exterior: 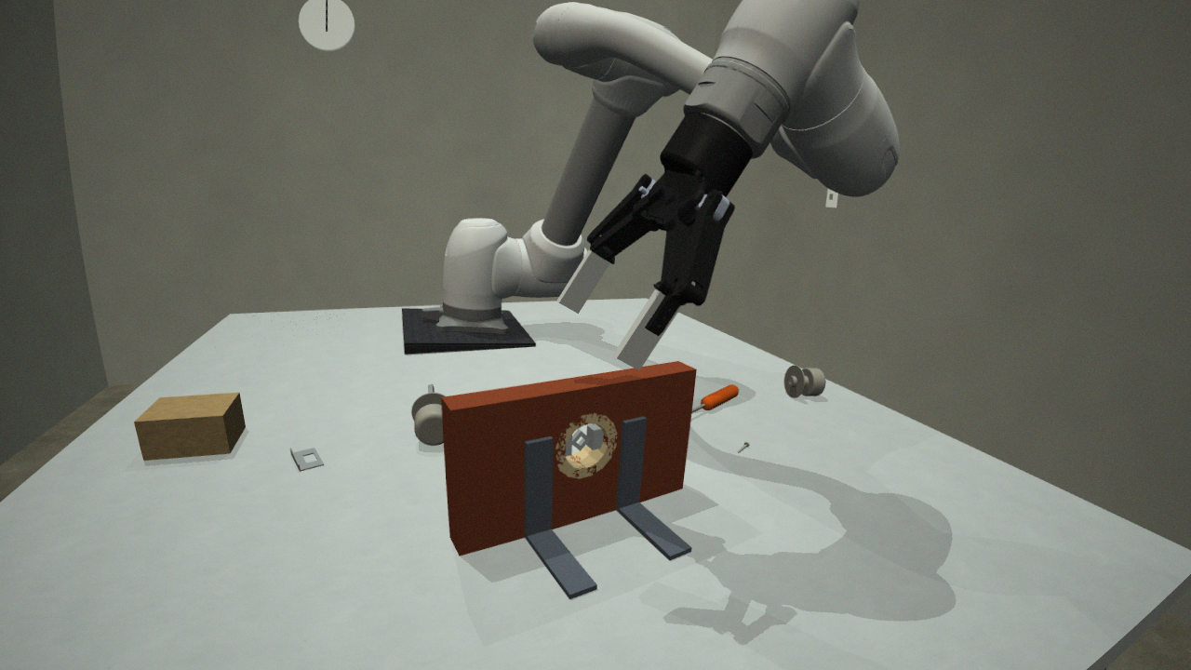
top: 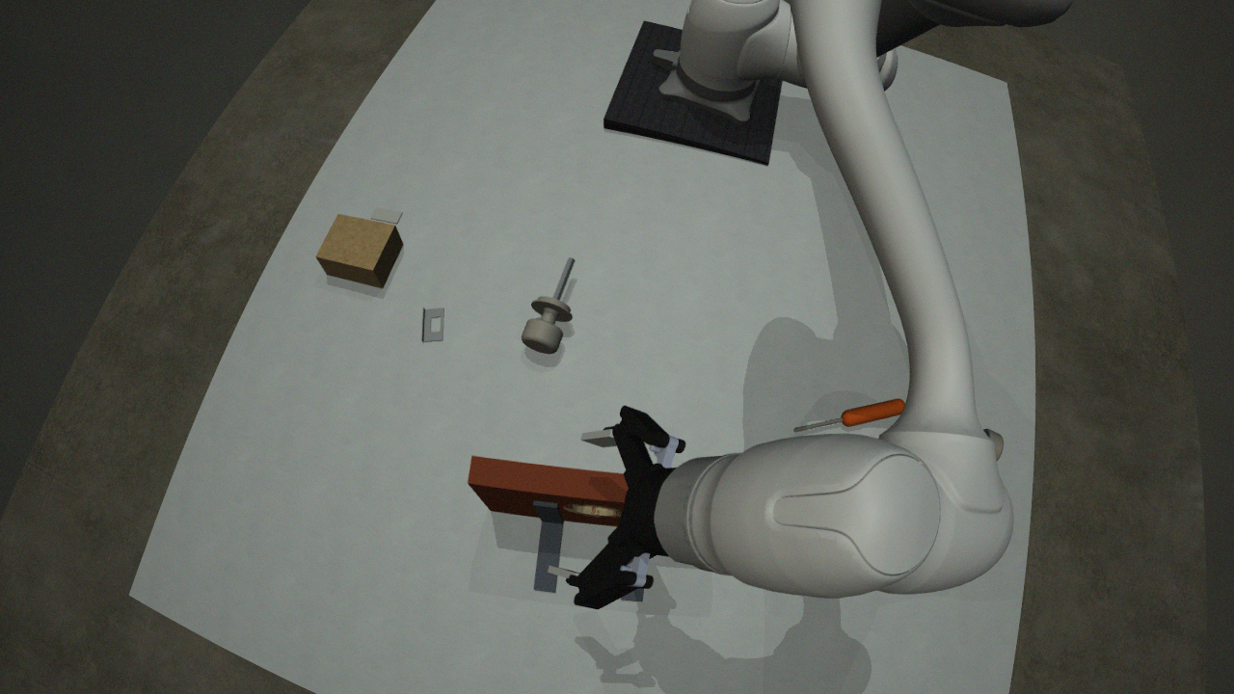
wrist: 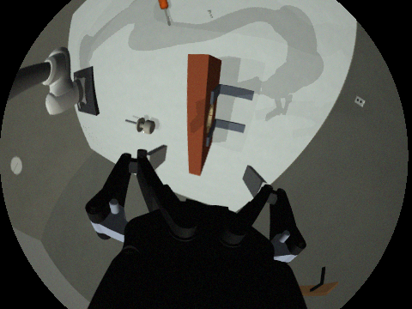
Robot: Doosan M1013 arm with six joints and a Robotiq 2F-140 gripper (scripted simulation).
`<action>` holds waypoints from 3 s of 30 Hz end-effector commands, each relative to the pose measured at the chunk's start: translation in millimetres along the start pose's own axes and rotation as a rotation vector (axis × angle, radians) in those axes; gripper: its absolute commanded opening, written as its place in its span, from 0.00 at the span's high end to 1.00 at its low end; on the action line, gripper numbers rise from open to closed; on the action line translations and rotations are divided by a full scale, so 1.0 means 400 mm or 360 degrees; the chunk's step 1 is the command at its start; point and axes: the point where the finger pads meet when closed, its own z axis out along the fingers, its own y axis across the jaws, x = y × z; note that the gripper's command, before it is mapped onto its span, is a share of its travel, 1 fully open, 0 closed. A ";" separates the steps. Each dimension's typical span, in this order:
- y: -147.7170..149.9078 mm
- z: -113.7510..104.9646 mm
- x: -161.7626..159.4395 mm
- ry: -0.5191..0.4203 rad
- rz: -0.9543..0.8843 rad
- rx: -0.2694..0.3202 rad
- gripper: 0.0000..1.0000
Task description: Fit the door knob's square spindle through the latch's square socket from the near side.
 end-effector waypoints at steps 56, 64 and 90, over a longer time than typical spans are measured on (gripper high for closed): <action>-0.669 0.391 -0.146 0.0645 -0.0711 -0.0217 0.43; -0.666 0.403 -0.127 0.0615 -0.0821 -0.0225 0.43; -0.658 0.435 -0.079 0.0391 -0.1590 -0.0271 0.43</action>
